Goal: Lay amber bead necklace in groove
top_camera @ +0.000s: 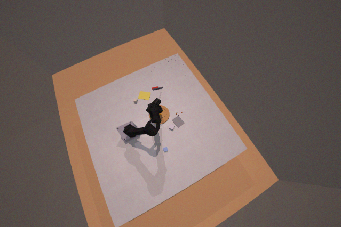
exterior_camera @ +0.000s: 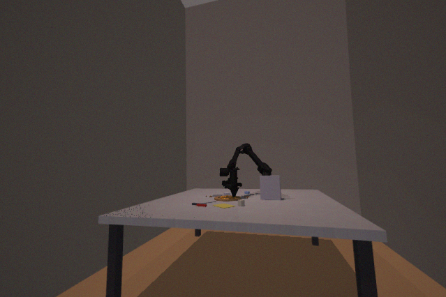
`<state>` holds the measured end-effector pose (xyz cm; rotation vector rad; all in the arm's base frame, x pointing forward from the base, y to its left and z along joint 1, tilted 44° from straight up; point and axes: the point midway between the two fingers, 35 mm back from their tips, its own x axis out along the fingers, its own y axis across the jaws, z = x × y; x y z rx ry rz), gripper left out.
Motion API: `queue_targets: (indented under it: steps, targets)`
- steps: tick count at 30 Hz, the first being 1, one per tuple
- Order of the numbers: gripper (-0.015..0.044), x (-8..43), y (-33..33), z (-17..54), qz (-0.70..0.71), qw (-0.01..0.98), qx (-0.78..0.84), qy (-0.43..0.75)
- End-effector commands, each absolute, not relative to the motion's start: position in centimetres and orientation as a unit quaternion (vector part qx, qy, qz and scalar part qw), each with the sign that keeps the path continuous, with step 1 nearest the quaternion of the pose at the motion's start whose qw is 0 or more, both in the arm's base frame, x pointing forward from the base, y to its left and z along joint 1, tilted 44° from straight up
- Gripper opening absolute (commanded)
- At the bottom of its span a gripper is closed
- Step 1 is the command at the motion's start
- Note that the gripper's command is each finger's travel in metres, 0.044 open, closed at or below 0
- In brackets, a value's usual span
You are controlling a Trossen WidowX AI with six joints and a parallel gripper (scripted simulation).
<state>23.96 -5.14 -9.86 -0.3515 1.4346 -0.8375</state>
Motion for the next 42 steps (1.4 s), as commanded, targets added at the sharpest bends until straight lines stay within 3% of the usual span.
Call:
queue_targets:
  steps: [1, 42]
  targets:
    - [0.0000, 24.0, -5.1, -9.8, -0.370, 0.661, -0.155, 0.634]
    - [0.0000, 22.6, -5.1, -9.0, -0.370, 0.659, -0.159, 0.635]
